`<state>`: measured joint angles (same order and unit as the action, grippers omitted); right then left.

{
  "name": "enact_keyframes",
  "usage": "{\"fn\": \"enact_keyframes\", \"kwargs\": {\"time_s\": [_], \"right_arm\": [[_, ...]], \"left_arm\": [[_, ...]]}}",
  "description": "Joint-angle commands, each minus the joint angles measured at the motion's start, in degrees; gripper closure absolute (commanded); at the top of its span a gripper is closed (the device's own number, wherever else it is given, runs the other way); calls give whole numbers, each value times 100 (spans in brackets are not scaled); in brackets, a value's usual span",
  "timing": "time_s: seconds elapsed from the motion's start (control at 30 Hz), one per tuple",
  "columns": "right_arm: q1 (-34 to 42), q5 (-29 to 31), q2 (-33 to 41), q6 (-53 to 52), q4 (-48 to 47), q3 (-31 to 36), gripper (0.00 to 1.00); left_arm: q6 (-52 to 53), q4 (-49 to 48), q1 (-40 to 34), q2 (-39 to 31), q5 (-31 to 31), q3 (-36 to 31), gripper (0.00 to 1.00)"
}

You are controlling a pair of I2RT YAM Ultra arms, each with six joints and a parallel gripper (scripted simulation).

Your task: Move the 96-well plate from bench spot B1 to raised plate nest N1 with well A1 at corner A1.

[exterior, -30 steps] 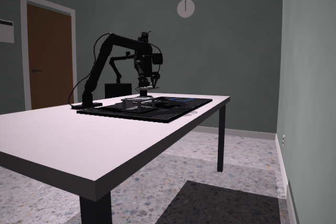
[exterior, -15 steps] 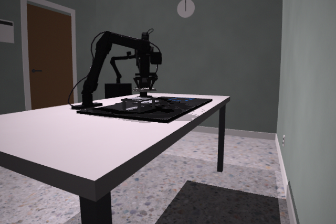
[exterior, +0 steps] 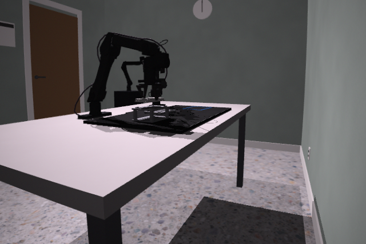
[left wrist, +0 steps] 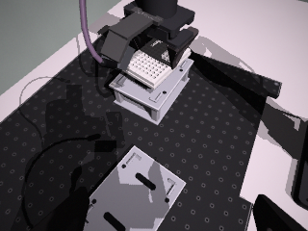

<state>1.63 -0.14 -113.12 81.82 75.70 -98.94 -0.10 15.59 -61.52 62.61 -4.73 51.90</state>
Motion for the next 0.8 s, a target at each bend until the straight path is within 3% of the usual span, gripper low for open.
{"fn": "enact_keyframes", "kwargs": {"time_s": [0.0, 0.23, 0.63, 0.77], "right_arm": [[-48, -137, 135, 156, 31, -153, 21], [81, 101, -100, 665, 345, -400, 21], [81, 44, -120, 612, 400, -543, 21], [84, 42, -54, 611, -6, -396, 21]], "left_arm": [[-29, -741, -89, 100, 108, -84, 0], [-17, -718, -136, 153, 167, -77, 0], [-16, -724, -136, 154, 145, -79, 0], [-16, -724, -136, 154, 145, -79, 0]]}}
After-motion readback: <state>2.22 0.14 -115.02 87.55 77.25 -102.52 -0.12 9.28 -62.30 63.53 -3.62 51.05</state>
